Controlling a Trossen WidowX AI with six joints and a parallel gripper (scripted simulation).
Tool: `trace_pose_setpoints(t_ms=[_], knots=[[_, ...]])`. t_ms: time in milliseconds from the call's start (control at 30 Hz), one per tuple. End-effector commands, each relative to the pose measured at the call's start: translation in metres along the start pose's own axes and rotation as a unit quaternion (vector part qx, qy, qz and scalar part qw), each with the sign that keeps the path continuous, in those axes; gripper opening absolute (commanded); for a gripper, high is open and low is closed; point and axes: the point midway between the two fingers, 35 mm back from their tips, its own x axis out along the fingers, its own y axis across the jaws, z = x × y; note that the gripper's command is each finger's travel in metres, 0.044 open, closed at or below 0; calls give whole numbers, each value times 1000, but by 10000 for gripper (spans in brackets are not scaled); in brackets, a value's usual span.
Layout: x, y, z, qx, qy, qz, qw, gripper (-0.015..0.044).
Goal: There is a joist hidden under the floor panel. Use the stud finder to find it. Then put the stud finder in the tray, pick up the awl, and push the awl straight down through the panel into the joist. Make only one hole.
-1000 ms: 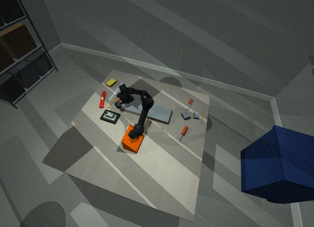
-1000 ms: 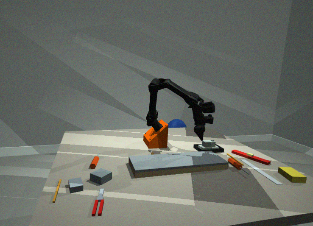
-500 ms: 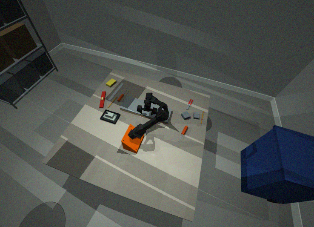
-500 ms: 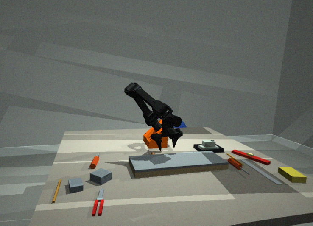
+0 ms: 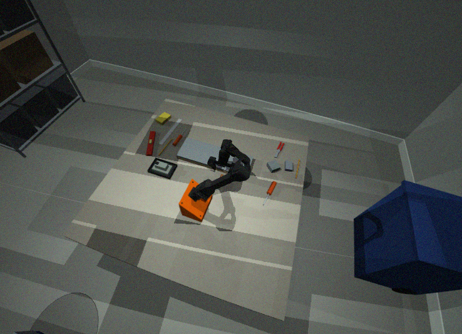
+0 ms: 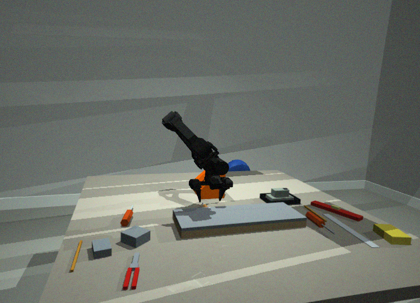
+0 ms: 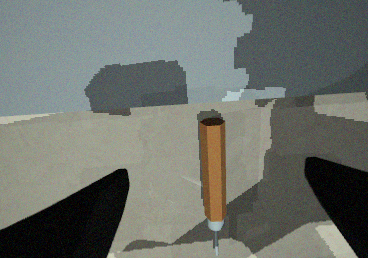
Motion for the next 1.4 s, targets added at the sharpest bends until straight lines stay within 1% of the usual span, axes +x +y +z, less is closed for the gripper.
trace_pose_setpoints(t_ms=[0, 200, 1167, 1333, 1367], knots=[[0, -3, -5, 5, 1, -3, 1000, 440], [3, -3, -7, 5, 1, -3, 1000, 440], [50, -4, -4, 5, 1, -4, 1000, 440], [51, -4, -4, 5, 1, -4, 1000, 440], [51, -4, -4, 5, 1, -4, 1000, 414]])
